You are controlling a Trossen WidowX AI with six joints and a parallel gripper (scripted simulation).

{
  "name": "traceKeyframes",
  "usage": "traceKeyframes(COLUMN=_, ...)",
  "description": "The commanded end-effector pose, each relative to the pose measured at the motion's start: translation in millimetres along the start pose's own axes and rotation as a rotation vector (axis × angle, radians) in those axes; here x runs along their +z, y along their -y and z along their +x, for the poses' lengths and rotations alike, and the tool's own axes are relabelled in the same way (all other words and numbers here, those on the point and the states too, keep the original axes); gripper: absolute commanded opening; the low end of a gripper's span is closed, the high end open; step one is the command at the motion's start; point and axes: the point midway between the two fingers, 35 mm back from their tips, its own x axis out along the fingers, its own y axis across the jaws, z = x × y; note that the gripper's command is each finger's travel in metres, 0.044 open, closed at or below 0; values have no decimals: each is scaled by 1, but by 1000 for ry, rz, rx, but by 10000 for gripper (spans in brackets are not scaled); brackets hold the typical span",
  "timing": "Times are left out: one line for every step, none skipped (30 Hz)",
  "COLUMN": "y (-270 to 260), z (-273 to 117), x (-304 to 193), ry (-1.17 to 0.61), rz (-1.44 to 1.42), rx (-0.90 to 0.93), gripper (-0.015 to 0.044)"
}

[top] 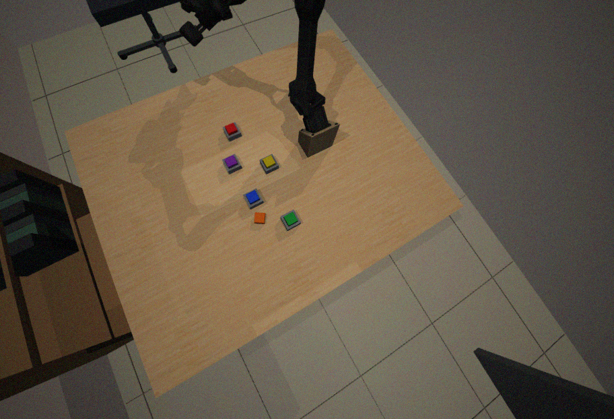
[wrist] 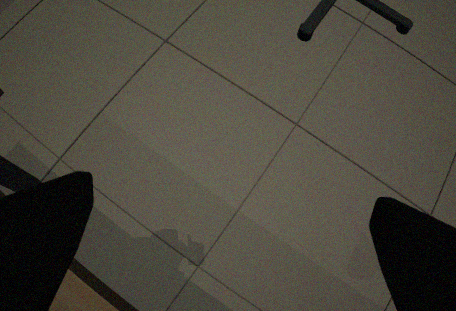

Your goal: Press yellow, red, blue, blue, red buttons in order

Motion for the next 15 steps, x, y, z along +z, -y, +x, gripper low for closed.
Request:
traceKeyframes(y=-70, z=6, x=-32, ry=-131, rz=34, rx=160, gripper=400)
traceKeyframes(y=-87, z=5, x=-41, ry=-167, rz=36, rx=198, gripper=400)
traceKeyframes(y=-105, z=3, x=-49, ry=-203, rz=36, rx=234, gripper=400)
traceKeyframes(y=-122, z=0, x=-58, ry=-239, rz=33, rx=269, gripper=400)
traceKeyframes(y=-139, z=-4, x=-68, ry=-276, rz=29, rx=303, gripper=400)
traceKeyframes(y=-156, z=-9, x=-77, ry=-313, rz=22, rx=334, gripper=400)
traceKeyframes(y=-172, z=-15, x=-87, ry=-350, rz=12, rx=365, gripper=400)
traceKeyframes(y=-187, z=-22, x=-96, ry=-386, rz=0, rx=393, gripper=400)
traceKeyframes(y=-202, z=-30, x=-106, ry=-423, rz=-15, rx=420, gripper=400)
traceKeyframes(y=-216, z=-39, x=-116, ry=-460, rz=-32, rx=444, gripper=400)
traceKeyframes(y=-229, z=-48, x=-126, ry=-496, rz=-51, rx=467, gripper=400)
traceKeyframes(y=-242, z=-58, x=-137, ry=-531, rz=-74, rx=488, gripper=400)
traceKeyframes(y=-254, z=-69, x=-147, ry=-566, rz=-99, rx=507, gripper=400)
traceKeyframes(y=-264, z=-80, x=-158, ry=-599, rz=-126, rx=524, gripper=400)
traceKeyframes(y=-274, z=-92, x=-169, ry=-631, rz=-156, rx=538, gripper=400)
